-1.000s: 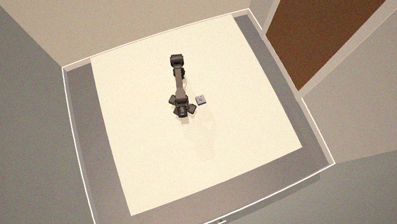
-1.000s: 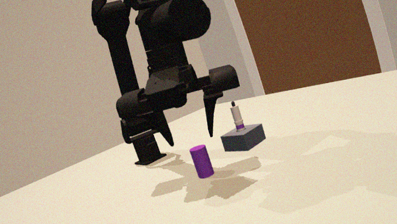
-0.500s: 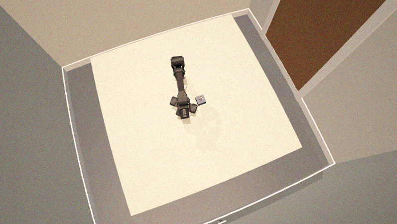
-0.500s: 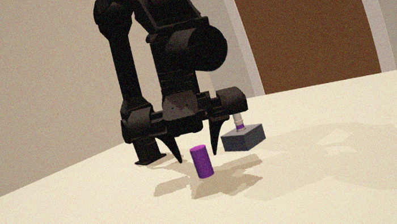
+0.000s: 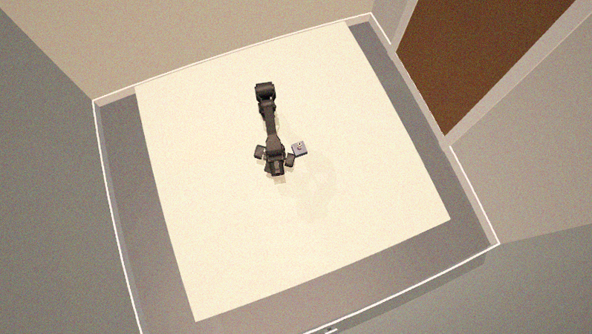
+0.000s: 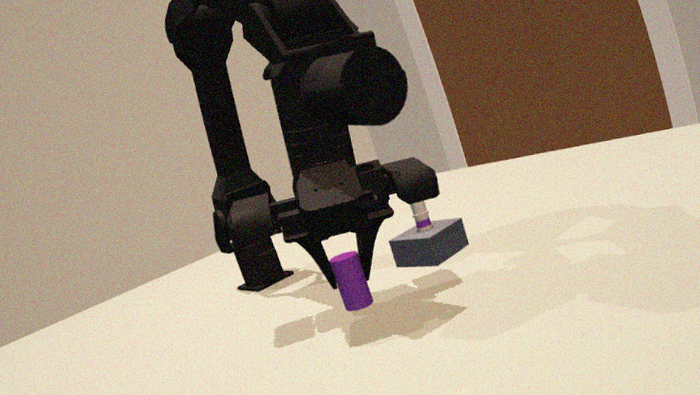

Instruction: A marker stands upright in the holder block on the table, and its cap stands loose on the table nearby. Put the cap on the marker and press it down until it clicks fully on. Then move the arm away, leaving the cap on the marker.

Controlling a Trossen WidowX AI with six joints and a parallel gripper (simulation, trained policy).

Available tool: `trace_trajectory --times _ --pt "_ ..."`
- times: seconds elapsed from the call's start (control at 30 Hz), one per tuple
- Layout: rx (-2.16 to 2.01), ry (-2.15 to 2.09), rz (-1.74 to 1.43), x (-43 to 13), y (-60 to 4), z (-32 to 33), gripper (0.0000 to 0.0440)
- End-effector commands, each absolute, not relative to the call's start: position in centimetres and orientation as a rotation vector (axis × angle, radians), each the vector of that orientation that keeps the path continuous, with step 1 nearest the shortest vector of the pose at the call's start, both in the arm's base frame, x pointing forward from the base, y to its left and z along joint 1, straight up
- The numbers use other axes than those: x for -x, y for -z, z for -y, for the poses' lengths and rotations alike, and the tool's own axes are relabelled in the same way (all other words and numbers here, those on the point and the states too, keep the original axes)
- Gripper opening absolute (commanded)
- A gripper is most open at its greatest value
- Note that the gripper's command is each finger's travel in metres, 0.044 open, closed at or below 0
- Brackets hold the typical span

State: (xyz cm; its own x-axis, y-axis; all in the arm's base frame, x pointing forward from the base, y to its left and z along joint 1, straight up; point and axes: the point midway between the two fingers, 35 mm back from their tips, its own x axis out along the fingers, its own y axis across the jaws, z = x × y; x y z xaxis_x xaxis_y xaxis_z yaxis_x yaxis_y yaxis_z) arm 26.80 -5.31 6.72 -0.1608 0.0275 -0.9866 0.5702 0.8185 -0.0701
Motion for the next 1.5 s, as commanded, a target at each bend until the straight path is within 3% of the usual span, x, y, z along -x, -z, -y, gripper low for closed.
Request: trace_trajectory --times 0.0,0.7,1.47 --pt "-0.443 0.491 -1.647 -27.2 -8.0 5.2 0.0054" --pt "-0.355 0.370 -1.593 -27.5 -14.5 -0.4 0.0024" --pt "-0.260 0.275 -1.624 -24.7 -16.7 -7.6 0.0000"
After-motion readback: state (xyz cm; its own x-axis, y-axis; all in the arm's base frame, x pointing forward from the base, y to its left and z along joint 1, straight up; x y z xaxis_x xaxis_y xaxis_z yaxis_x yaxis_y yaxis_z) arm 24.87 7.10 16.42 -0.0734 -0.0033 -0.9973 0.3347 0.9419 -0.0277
